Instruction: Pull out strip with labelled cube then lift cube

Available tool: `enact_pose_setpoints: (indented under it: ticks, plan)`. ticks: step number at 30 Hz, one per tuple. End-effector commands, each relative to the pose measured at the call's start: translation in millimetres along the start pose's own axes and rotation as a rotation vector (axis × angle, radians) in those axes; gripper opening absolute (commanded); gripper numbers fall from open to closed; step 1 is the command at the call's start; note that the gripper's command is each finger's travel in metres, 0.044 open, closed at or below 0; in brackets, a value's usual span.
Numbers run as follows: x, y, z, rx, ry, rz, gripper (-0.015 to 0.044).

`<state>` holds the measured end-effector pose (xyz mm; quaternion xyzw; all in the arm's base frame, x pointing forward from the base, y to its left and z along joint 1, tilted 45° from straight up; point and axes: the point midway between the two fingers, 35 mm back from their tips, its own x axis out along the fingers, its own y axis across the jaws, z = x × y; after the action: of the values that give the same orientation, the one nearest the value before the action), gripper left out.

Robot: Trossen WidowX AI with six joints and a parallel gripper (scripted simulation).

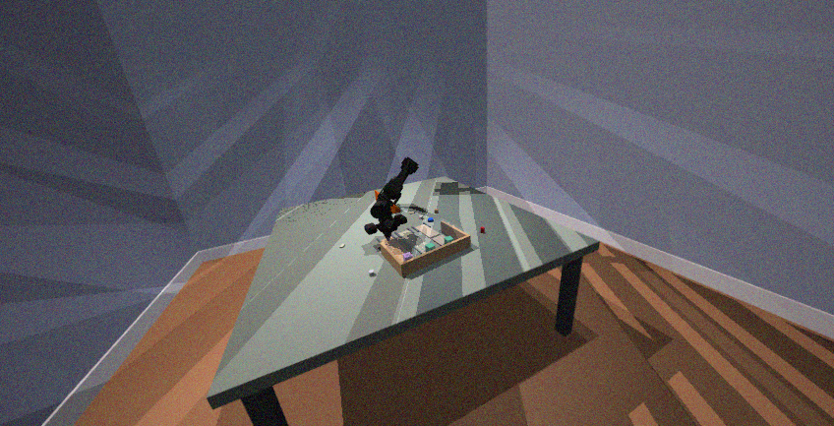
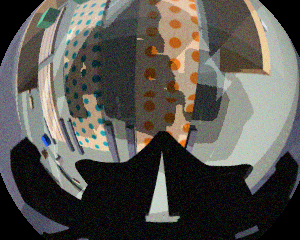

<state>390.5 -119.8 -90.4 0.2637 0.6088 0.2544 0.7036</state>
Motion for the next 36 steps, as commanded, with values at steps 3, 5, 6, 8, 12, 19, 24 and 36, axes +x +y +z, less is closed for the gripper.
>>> enact_pose_setpoints:
  ticks: [3, 5, 6, 8, 12, 19, 24, 36]
  plan:
    - [4.2, 0.9, 1.7, -0.001, 0.001, 0.005, 0.0000]
    - [4.4, 0.7, 1.9, -0.001, 0.001, 0.005, 0.0000]
    - [4.5, 0.7, 2.0, -0.001, 0.001, 0.005, 0.0000]
    - [4.6, 0.4, 2.3, -0.001, 0.001, 0.005, 0.0000]
    - [5.0, -0.1, 3.1, -0.001, 0.001, 0.005, 0.0000]
    - [5.3, -1.0, -1.7, 0.000, 0.001, 0.005, 0.0000]
    - [5.4, -1.8, -9.7, 0.000, 0.002, 0.005, 0.0000]
    - [6.1, -2.6, -28.2, 0.000, 0.002, 0.005, 0.0000]
